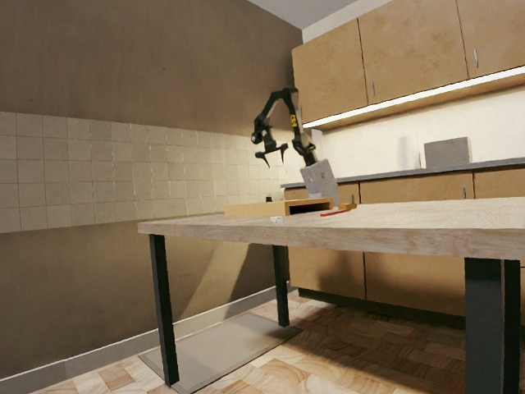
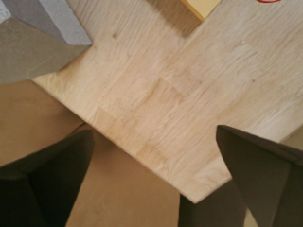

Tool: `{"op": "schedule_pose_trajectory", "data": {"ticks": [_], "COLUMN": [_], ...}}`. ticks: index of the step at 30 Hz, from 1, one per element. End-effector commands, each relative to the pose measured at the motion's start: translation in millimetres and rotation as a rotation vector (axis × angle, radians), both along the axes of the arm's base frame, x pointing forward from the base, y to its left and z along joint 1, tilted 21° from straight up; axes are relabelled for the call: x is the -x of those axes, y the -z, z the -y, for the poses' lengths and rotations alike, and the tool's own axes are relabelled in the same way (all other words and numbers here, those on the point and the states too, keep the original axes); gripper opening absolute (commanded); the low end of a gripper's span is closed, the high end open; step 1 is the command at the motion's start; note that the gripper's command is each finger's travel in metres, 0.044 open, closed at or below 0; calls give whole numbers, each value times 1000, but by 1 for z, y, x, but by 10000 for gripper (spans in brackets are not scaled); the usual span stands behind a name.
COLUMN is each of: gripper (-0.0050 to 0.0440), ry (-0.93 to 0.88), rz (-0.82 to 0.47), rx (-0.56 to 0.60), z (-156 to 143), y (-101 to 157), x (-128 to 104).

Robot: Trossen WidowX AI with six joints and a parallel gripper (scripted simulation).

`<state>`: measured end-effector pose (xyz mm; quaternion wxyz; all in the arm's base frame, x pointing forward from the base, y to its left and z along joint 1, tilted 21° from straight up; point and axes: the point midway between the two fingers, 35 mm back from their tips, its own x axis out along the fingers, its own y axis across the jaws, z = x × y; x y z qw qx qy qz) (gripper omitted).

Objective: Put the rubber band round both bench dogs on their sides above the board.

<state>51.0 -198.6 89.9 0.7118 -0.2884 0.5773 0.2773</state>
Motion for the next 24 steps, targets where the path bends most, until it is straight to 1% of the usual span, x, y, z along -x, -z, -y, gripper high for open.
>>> {"op": "schedule_pose_trajectory", "data": {"ticks": [1, 4, 9, 11, 13, 14, 16, 24], "gripper": [280, 208, 88, 80, 80, 80, 80, 80], "ry": [22, 93, 222, 266, 266, 311, 362, 539], "rz": [0, -2, 12, 20, 20, 24, 41, 100], "rx": [18, 27, 45, 47, 47, 43, 45, 25], "z": [9, 22, 43, 48, 48, 50, 55, 58], "y": [-1, 6, 23, 28, 28, 31, 39, 61], "x": [-6, -22, -62, -75, -75, -82, -103, -165]}}
